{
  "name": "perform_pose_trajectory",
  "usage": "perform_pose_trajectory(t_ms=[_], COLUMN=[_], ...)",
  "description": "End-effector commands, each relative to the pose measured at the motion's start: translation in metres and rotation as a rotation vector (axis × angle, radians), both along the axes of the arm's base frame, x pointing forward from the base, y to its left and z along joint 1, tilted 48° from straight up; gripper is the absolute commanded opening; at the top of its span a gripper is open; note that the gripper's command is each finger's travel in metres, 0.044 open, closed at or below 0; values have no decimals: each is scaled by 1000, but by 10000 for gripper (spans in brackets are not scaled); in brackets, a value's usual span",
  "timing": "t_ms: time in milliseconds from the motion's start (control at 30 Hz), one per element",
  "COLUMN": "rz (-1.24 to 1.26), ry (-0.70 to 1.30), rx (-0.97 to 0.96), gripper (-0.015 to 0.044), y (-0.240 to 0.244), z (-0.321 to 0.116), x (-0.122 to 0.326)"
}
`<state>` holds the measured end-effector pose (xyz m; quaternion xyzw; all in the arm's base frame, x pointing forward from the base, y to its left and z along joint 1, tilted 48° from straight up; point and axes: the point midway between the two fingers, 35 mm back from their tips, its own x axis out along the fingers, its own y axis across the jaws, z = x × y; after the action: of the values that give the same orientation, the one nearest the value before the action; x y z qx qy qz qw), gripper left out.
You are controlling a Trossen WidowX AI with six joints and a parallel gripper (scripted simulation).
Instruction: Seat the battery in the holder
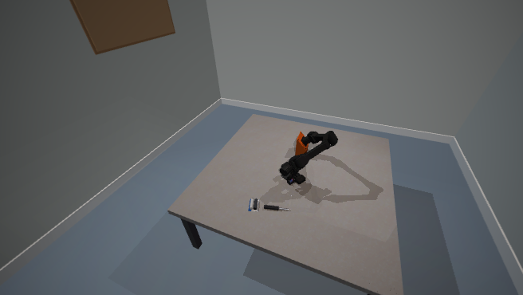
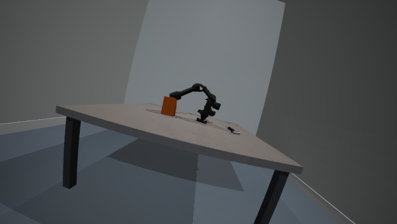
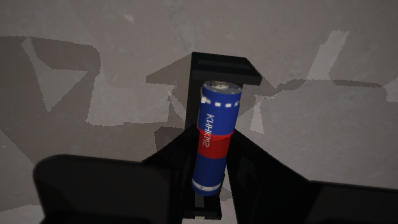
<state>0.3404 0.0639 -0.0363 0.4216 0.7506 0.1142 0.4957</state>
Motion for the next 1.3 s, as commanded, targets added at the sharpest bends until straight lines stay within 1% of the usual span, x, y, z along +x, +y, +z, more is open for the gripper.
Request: perform_pose_trajectory(t_ms=[0, 1267], rz=[-11, -43], ry=[-16, -32], rx=[-17, -33], gripper=[62, 62], y=[0, 8], z=[0, 7], x=[0, -14])
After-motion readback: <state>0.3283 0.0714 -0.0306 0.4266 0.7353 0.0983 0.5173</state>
